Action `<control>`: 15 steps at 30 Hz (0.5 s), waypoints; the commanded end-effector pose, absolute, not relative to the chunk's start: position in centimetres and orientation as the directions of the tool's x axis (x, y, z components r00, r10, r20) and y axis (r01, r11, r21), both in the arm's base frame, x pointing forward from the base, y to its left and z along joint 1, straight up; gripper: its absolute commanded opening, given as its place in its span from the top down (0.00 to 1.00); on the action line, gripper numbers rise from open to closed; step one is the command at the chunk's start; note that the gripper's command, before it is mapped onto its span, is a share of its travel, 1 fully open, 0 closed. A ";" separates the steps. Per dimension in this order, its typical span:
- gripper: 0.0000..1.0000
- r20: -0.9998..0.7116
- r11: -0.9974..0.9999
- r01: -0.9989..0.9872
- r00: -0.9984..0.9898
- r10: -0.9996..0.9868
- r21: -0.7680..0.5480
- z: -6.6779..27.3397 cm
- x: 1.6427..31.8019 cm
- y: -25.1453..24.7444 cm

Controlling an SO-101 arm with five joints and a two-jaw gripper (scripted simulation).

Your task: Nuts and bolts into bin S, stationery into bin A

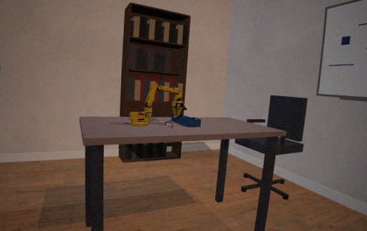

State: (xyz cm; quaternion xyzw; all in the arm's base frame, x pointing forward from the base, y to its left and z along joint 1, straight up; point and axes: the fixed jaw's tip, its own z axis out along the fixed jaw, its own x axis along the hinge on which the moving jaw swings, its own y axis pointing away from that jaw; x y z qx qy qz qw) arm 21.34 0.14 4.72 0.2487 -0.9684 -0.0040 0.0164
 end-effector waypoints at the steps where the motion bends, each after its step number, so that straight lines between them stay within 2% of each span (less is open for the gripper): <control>1: 1.00 -0.034 0.892 -0.452 -0.891 -0.452 -0.018 6.1 22.4 0.1; 15: 1.00 -0.063 0.919 -0.394 -0.916 -0.395 -0.028 6.9 23.4 0.6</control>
